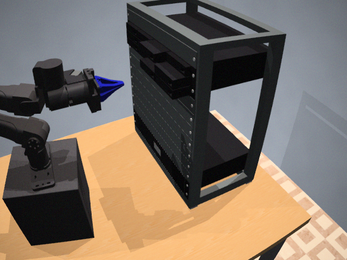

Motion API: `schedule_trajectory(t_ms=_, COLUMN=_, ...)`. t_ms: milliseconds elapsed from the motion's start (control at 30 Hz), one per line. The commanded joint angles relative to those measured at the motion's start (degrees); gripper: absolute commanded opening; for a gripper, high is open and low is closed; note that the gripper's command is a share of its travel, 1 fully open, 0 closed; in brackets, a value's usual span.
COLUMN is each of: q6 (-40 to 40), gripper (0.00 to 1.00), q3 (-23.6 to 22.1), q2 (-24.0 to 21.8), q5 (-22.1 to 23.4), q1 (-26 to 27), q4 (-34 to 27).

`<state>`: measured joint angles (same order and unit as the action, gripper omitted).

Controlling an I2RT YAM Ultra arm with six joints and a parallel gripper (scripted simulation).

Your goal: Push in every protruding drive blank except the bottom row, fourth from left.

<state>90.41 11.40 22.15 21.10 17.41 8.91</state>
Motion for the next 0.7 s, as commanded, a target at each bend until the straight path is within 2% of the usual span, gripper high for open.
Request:
schedule_trajectory(t_ms=0, q6=-0.98, gripper=0.0, q3=2.59, q2=0.76, q5=-1.23, q1=-1.48, q4=2.01)
schedule_trajectory(t_ms=67, q6=-0.98, gripper=0.0, q3=2.59, q2=0.76, q5=-1.23, q1=-1.48, q4=2.01)
schedule_trajectory(t_ms=233, q6=-1.01, gripper=0.0, q3=2.34, q2=0.77, q5=-5.32, q1=-5.74, q4=2.26)
schedule_trajectory(t_ms=567, q6=-0.77, gripper=0.0, q3=1.42, q2=3.53, q5=-19.22, q1=-20.46, q4=5.4)
schedule_trajectory(t_ms=633, q6=-0.77, gripper=0.0, q3=1.42, q2=3.53, q5=-19.22, q1=-20.46, q4=5.4)
schedule_trajectory(t_ms=667, q6=-0.6, gripper=0.0, q3=0.88, q2=4.45, q5=-21.76, q1=-22.68, q4=6.34)
